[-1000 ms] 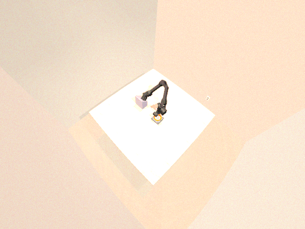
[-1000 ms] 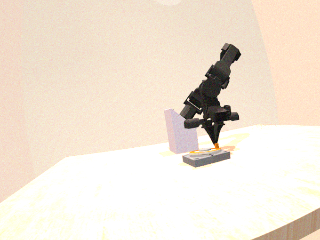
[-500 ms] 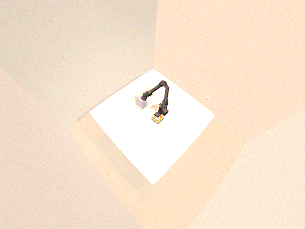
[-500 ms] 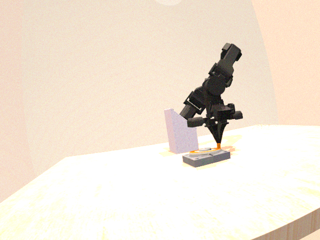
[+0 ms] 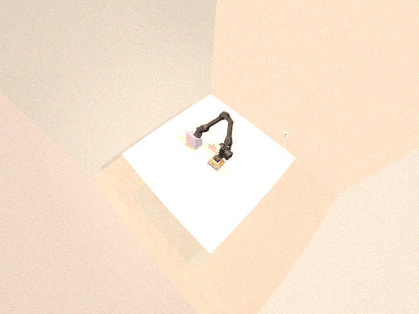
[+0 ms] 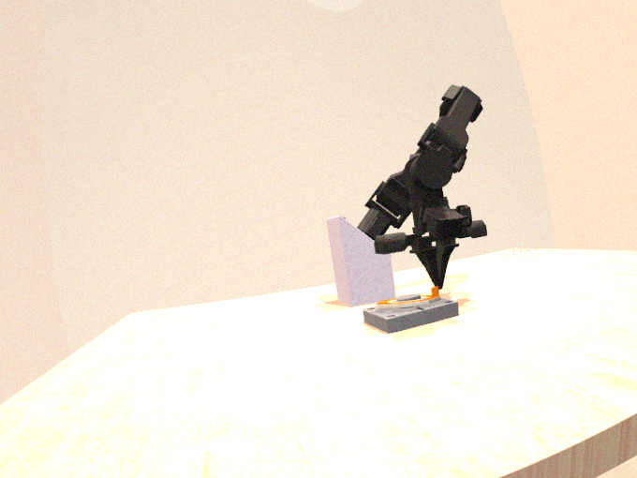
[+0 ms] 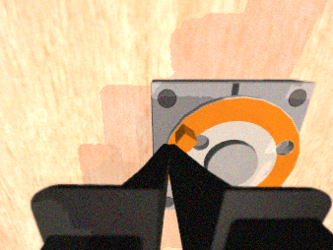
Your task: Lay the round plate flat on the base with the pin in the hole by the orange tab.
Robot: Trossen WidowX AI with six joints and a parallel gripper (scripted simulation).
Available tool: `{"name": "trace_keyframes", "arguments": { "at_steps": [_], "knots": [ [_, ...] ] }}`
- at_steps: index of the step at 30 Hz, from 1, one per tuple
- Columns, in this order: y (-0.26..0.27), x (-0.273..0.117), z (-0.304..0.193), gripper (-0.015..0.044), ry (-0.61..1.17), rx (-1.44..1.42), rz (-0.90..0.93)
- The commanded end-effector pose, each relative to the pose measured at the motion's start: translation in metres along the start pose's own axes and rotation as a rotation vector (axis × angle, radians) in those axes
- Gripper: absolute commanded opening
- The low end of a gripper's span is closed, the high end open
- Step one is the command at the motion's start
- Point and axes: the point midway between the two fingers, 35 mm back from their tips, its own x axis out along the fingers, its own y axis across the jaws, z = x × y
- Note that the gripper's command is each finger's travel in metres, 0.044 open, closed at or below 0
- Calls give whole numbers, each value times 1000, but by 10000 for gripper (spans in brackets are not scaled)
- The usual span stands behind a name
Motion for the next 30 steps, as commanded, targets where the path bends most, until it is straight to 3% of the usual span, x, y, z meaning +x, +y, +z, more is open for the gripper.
{"name": "trace_keyframes", "arguments": {
  "at_steps": [1, 30],
  "knots": [
    [-4, 1, 4, 0, 3, 9, 2],
    [-24, -2, 27, 0, 2, 7, 1]
  ]
}}
